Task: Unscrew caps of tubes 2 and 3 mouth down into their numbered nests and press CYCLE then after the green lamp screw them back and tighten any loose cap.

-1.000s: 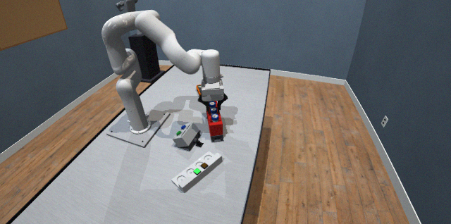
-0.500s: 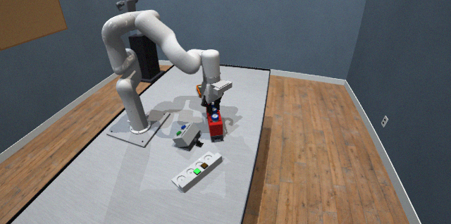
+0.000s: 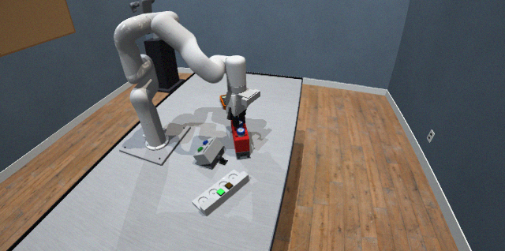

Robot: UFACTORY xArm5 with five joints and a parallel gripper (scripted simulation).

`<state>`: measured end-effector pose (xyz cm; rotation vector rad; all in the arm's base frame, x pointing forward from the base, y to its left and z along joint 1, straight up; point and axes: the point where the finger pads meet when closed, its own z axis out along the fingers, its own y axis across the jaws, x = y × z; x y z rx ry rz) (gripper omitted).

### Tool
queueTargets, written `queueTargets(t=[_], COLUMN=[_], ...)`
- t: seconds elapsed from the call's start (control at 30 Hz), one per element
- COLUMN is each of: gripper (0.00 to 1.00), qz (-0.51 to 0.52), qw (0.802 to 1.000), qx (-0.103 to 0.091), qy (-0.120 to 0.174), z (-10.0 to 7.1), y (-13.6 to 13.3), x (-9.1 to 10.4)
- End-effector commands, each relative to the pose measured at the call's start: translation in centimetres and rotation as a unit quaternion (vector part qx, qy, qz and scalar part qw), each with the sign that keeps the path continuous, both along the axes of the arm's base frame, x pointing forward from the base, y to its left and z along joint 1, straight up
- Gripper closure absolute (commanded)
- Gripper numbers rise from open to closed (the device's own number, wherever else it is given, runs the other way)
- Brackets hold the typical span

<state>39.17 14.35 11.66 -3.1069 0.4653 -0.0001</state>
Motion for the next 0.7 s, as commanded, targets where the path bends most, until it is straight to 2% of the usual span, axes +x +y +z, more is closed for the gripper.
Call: queueTargets(t=[0.0, 0.23, 0.37, 0.5, 0.67], gripper=[1.00, 1.00, 1.00, 1.00, 1.00], qz=[0.000, -0.025, -0.124, -0.223, -0.343], qw=[1.000, 1.000, 0.992, 0.975, 0.939], qx=[0.001, 0.001, 0.001, 0.001, 0.001], qy=[-0.002, -0.002, -0.002, -0.002, -0.001], z=[0.14, 0.13, 0.11, 0.09, 0.07], y=[0.04, 0.04, 0.04, 0.04, 0.04], x=[0.12, 0.12, 0.12, 0.12, 0.12])
